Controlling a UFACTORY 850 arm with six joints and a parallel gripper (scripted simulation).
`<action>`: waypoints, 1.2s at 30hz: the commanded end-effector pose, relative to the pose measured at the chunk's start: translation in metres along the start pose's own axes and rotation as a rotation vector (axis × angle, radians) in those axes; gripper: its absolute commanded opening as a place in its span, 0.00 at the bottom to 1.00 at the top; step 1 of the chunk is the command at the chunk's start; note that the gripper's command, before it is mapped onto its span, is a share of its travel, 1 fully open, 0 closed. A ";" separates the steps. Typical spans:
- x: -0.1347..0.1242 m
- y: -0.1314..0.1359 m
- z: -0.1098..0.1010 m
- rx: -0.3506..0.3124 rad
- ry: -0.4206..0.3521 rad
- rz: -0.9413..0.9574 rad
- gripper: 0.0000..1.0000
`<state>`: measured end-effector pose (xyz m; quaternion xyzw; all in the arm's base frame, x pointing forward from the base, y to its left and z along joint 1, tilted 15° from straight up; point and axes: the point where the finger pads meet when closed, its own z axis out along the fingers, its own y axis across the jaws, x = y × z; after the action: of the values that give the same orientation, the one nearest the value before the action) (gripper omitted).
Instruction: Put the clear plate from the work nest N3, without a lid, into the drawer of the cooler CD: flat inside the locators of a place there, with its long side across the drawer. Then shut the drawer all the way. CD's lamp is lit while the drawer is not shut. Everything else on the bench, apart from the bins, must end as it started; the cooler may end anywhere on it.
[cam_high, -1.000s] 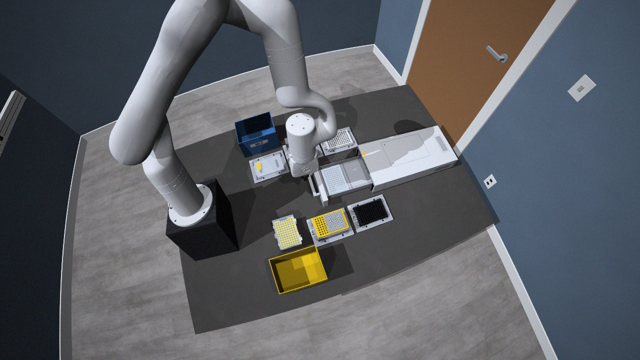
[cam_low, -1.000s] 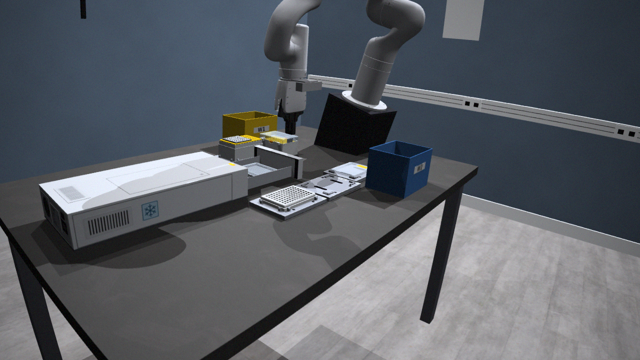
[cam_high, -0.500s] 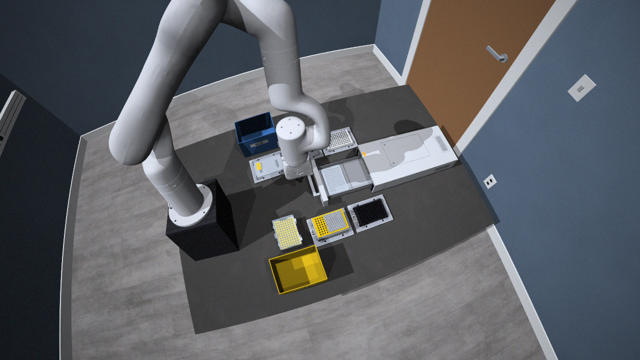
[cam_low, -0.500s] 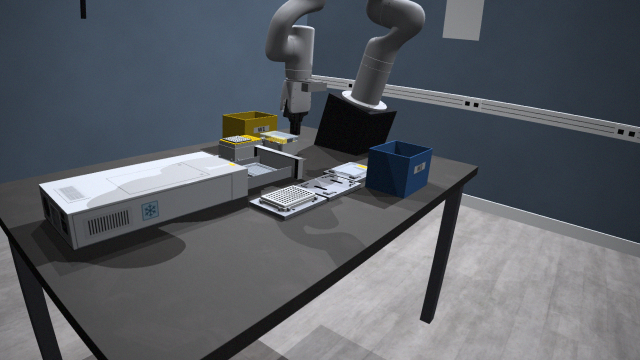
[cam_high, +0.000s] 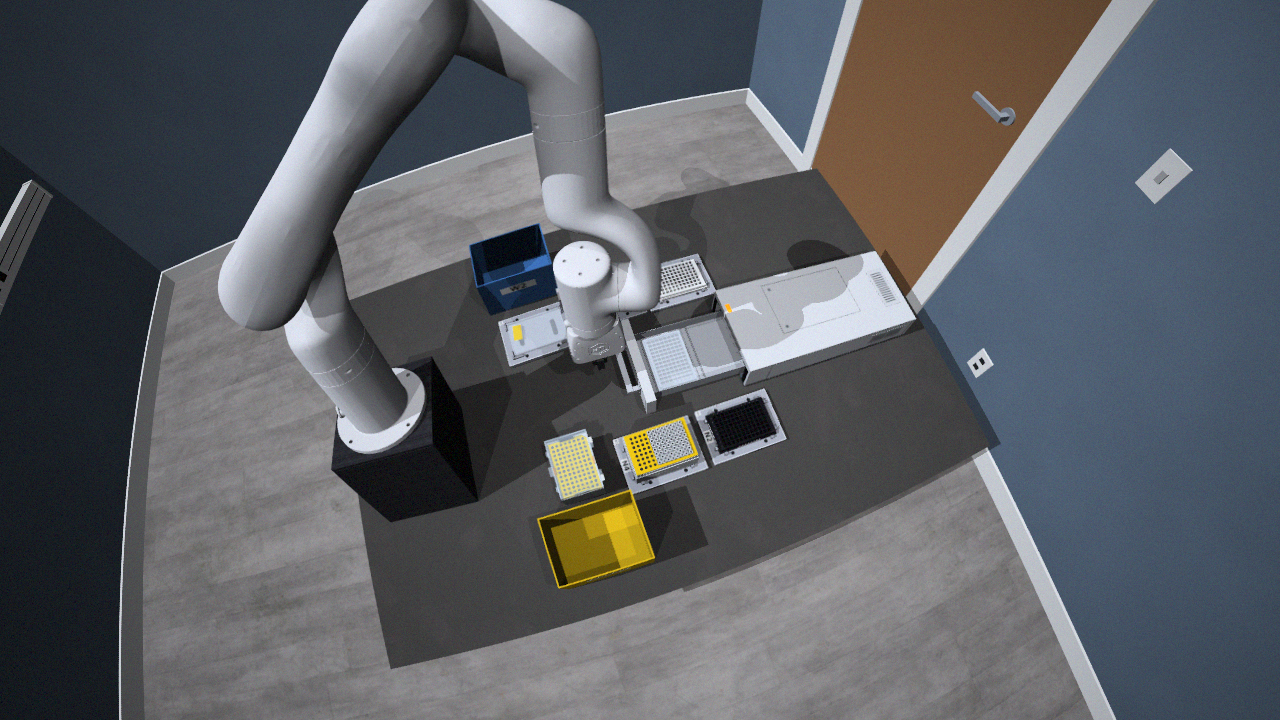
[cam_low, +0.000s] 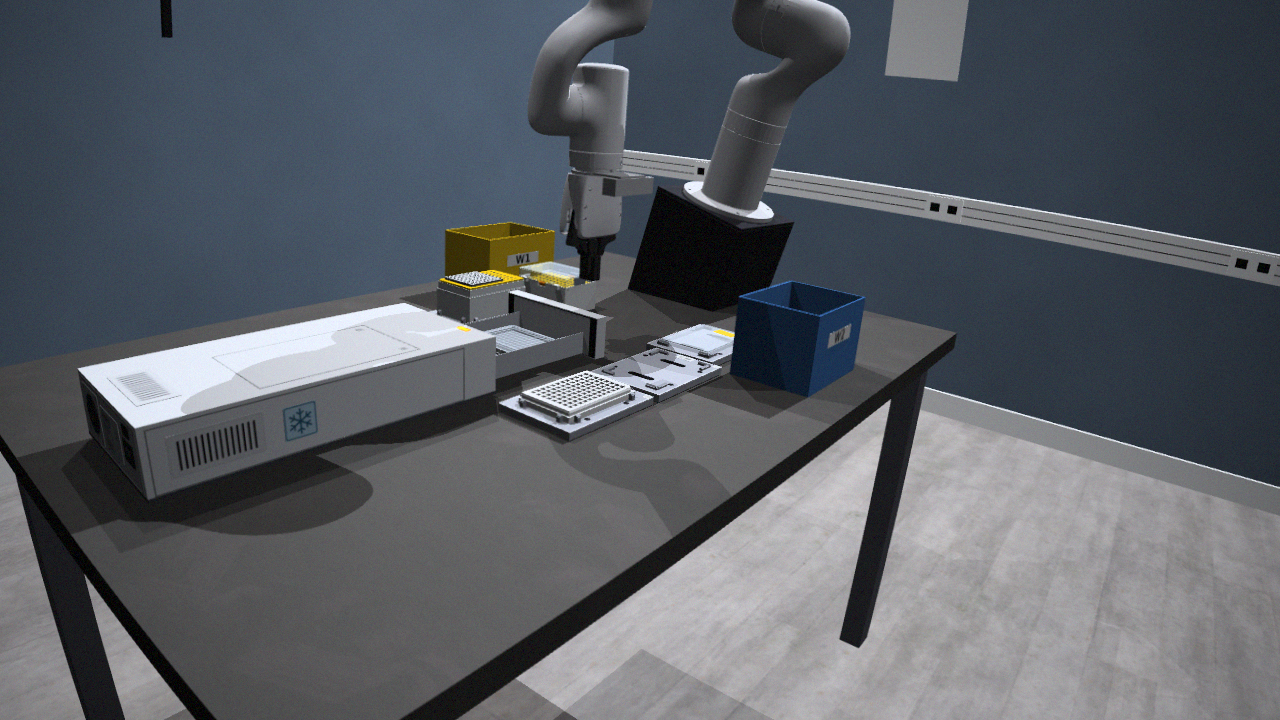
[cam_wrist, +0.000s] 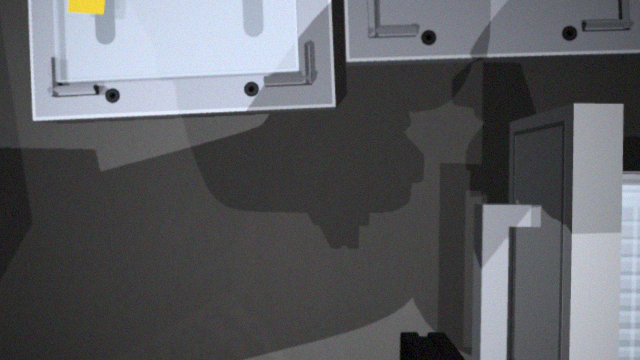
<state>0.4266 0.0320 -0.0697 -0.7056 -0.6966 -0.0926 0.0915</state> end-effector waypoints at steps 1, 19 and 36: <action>0.000 0.001 0.006 -0.004 0.000 0.000 0.00; 0.000 0.001 0.033 -0.004 0.000 0.000 0.00; 0.000 0.001 0.058 -0.004 0.000 0.000 0.00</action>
<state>0.4269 0.0458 -0.1213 -0.7056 -0.6965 -0.0930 0.0911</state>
